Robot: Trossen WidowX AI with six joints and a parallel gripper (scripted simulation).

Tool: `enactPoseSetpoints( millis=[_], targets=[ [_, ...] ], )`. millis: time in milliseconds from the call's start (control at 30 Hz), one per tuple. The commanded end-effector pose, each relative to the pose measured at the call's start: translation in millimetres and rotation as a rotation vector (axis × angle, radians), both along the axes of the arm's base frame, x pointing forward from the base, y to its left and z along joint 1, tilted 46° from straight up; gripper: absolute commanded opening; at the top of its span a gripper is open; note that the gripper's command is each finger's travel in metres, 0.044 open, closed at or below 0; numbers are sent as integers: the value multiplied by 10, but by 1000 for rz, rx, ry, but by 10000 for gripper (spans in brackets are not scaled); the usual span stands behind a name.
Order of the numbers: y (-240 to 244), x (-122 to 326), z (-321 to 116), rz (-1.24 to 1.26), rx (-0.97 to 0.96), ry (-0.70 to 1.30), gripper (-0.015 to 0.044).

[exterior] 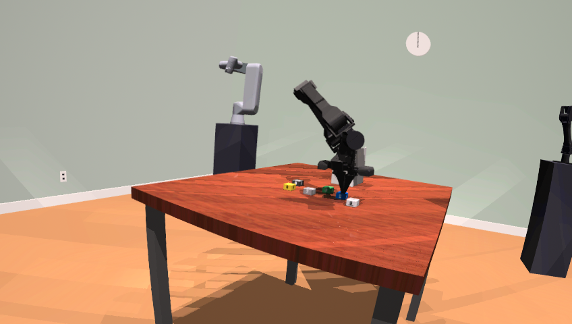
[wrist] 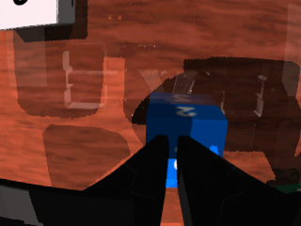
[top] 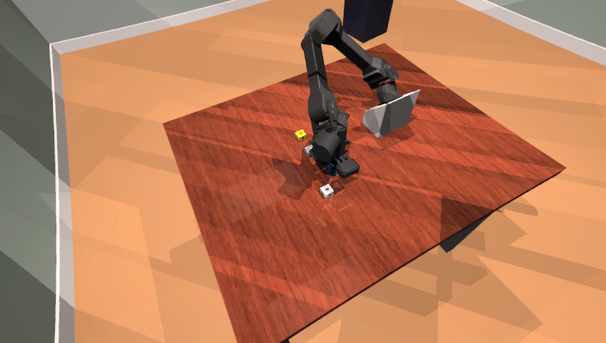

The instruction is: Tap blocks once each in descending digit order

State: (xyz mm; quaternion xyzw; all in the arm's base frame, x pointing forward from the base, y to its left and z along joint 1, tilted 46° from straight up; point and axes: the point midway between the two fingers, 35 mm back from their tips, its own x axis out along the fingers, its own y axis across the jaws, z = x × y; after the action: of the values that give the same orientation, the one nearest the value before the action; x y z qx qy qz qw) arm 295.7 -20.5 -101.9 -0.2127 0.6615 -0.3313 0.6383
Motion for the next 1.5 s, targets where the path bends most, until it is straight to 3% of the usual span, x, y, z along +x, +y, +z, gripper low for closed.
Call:
enactPoseSetpoints(
  millis=[0,300,467,633,867,1167,1367,1467],
  targets=[
    [-22,-26,-14,4,-6,9,20],
    [219,13,216,4,-3,9,20],
    [752,87,734,4,1,9,20],
    [760,86,781,4,1,9,20],
    [159,-63,1518,9,12,11,20],
    [-599,-703,2270,5,-8,17,20],
    [-661,-765,2295,4,-10,18,20],
    [-882,-768,2065,5,-5,16,20]
  ],
)
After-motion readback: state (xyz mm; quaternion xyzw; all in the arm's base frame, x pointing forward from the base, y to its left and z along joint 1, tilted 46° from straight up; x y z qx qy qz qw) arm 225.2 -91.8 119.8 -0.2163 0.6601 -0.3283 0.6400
